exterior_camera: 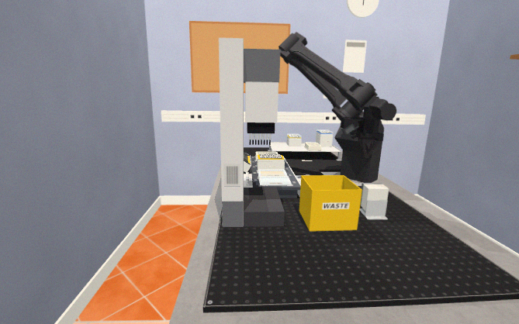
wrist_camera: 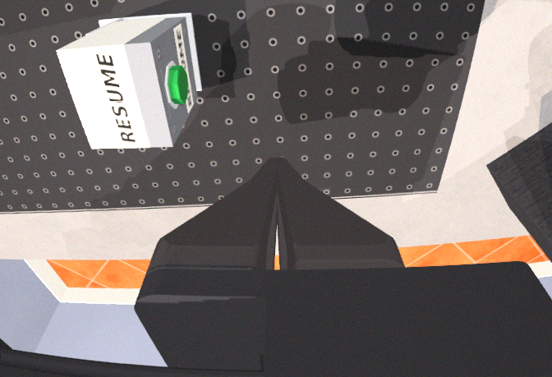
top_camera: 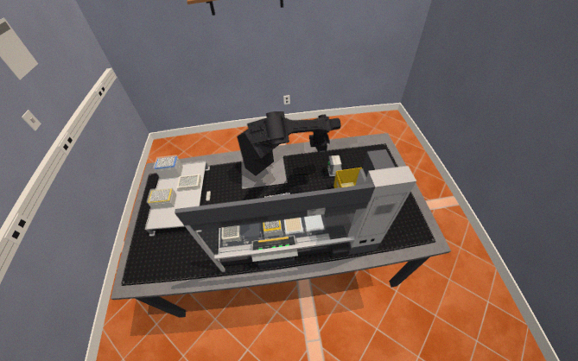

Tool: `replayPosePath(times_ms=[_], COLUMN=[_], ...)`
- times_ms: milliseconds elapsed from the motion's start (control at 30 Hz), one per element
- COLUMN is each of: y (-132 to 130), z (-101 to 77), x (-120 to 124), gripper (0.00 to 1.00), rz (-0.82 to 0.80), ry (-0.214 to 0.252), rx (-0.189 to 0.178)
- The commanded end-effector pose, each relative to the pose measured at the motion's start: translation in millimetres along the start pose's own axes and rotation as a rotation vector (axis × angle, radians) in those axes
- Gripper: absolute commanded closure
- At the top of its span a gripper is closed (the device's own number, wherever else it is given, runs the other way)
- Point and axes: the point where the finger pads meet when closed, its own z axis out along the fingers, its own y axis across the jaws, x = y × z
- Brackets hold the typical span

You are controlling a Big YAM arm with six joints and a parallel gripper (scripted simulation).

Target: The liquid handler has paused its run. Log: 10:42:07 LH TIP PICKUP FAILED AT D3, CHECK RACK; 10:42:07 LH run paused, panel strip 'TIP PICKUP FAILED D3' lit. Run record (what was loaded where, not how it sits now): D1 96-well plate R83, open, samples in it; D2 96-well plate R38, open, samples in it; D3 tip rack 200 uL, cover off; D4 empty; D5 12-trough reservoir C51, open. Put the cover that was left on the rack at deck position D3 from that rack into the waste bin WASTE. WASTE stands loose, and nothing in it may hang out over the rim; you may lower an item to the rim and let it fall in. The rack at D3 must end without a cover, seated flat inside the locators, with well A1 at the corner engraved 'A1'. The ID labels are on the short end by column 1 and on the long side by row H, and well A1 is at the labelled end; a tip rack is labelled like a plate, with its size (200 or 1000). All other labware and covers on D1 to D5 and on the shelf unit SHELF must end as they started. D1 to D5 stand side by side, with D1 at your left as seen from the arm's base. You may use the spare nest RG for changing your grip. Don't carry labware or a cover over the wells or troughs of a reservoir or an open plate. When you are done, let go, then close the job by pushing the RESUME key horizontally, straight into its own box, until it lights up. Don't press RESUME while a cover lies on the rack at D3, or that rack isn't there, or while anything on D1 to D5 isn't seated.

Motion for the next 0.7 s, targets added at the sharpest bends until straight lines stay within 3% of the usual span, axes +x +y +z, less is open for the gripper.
replayPosePath(times_ms=[0, 667], y=[2.6, 1.9], z=[8.0, 38.2], x=[-1.5, -1.9], gripper=[1.00, 1.00], rz=[-0.018, -0.018], ry=[-0.005, -0.005], rx=[0.001, 0.001])
